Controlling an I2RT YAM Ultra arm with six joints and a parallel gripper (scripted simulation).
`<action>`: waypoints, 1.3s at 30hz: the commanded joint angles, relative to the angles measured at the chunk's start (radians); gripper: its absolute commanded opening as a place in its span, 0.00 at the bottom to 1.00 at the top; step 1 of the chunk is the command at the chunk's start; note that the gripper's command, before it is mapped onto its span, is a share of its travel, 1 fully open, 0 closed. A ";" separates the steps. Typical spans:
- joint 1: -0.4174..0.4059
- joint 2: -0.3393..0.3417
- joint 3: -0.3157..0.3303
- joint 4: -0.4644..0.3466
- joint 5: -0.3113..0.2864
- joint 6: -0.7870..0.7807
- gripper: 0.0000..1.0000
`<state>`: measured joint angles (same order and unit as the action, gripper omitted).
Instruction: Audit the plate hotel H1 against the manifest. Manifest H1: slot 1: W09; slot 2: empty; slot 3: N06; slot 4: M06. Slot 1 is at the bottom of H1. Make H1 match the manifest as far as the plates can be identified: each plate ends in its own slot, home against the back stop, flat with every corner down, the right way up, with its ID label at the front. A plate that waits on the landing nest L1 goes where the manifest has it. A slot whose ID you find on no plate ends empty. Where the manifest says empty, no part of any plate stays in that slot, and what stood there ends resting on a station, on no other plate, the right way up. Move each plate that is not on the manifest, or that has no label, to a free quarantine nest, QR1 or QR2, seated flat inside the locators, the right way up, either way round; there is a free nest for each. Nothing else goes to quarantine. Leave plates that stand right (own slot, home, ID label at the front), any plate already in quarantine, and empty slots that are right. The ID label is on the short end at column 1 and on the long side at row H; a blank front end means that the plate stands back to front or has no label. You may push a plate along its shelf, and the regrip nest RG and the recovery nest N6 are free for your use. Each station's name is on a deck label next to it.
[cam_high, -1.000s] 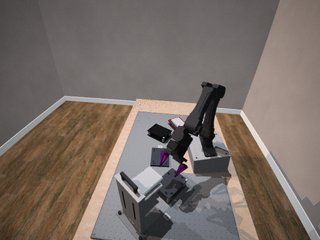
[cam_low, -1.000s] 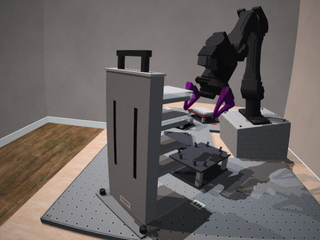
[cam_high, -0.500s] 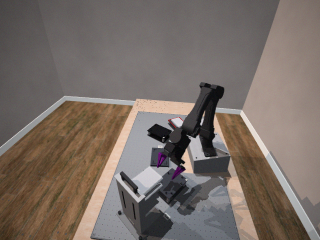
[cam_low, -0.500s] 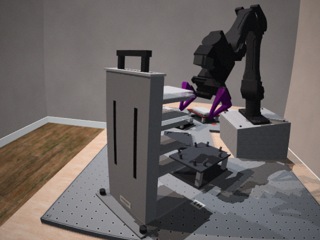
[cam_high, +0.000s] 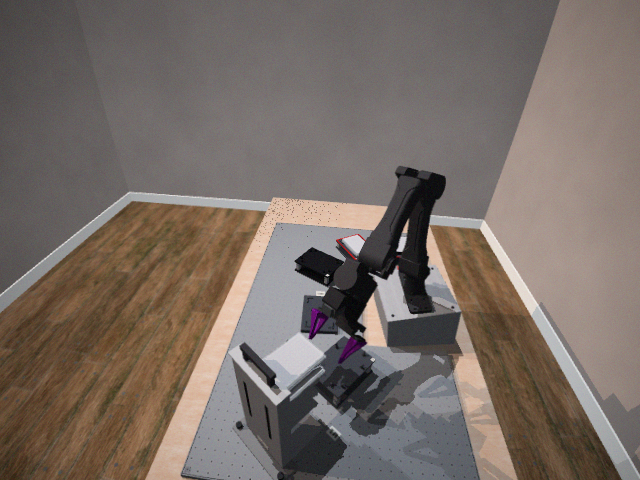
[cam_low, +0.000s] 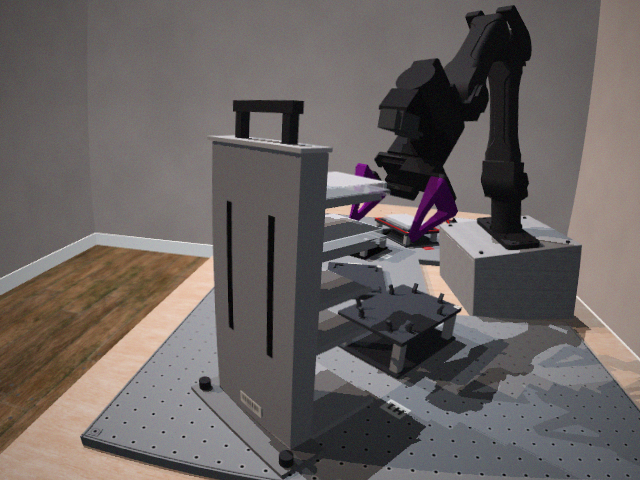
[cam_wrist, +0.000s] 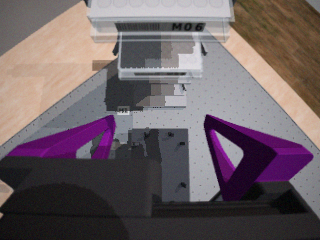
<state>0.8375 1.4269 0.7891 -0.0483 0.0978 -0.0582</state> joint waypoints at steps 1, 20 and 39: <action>0.000 0.005 0.025 0.013 -0.001 -0.002 1.00; -0.002 0.089 0.112 0.011 -0.003 -0.004 1.00; -0.003 0.170 0.204 0.001 -0.004 -0.005 1.00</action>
<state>0.8337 1.5986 0.9688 -0.0521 0.0948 -0.0605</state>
